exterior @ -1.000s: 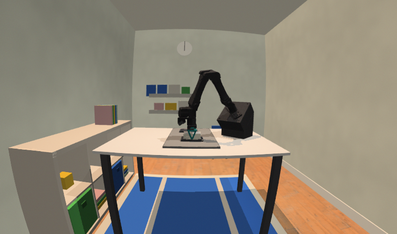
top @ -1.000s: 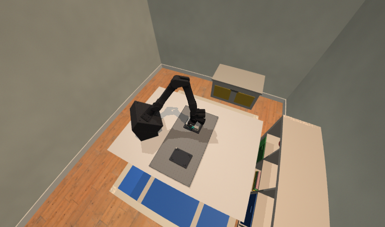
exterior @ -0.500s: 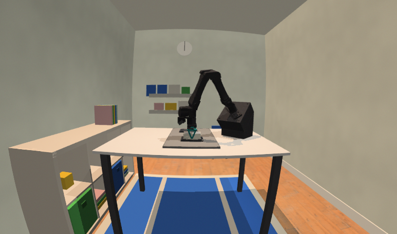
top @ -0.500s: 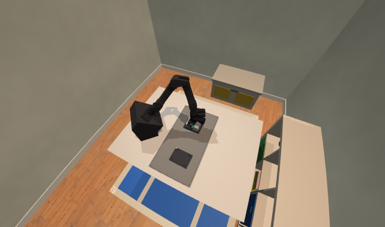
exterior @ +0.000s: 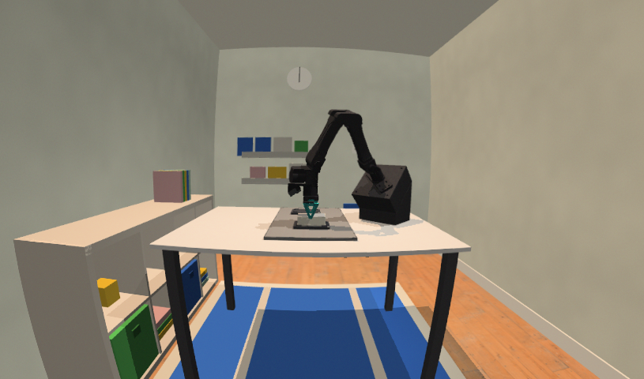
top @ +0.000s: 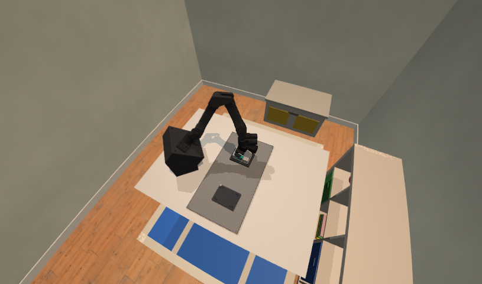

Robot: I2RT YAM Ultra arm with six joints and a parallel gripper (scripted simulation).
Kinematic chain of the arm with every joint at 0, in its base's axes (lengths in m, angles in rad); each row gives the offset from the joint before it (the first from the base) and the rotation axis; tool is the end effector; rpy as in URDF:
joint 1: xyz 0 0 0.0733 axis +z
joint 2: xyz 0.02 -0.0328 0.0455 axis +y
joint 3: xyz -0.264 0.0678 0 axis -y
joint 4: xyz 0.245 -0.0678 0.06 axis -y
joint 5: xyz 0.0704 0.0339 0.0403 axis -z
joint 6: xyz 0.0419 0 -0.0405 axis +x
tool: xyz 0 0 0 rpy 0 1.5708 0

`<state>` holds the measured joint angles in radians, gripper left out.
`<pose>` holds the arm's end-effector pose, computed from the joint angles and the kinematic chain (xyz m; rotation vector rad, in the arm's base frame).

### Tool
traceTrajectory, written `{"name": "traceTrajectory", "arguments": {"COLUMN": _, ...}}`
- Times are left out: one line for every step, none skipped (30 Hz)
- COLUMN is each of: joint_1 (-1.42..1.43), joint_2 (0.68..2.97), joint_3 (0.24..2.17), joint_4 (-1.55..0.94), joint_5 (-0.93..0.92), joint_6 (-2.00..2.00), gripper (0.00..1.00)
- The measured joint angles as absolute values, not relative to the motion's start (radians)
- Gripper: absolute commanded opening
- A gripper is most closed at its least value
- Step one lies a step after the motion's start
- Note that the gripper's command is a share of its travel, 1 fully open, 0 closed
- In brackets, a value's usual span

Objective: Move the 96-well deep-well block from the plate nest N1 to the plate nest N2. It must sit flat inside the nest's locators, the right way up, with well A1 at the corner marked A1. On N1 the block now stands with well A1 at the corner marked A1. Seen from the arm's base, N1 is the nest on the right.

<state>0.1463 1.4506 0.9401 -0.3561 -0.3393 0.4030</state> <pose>0.2970 0.0590 0.2296 0.1623 2.4750 0.6548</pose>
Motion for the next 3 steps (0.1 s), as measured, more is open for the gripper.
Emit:
{"name": "traceTrajectory", "arguments": {"joint_1": 0.146, "joint_2": 1.451, "joint_3": 0.940, "joint_4": -0.360, "joint_5": -0.340, "joint_6": 0.402, "gripper": 1.00}}
{"name": "traceTrajectory", "arguments": {"joint_1": 0.146, "joint_2": 1.451, "joint_3": 0.940, "joint_4": -0.363, "joint_5": -0.340, "joint_6": 0.402, "gripper": 1.00}}
{"name": "traceTrajectory", "arguments": {"joint_1": 0.146, "joint_2": 1.451, "joint_3": 0.940, "joint_4": -0.364, "joint_5": -0.340, "joint_6": 0.402, "gripper": 1.00}}
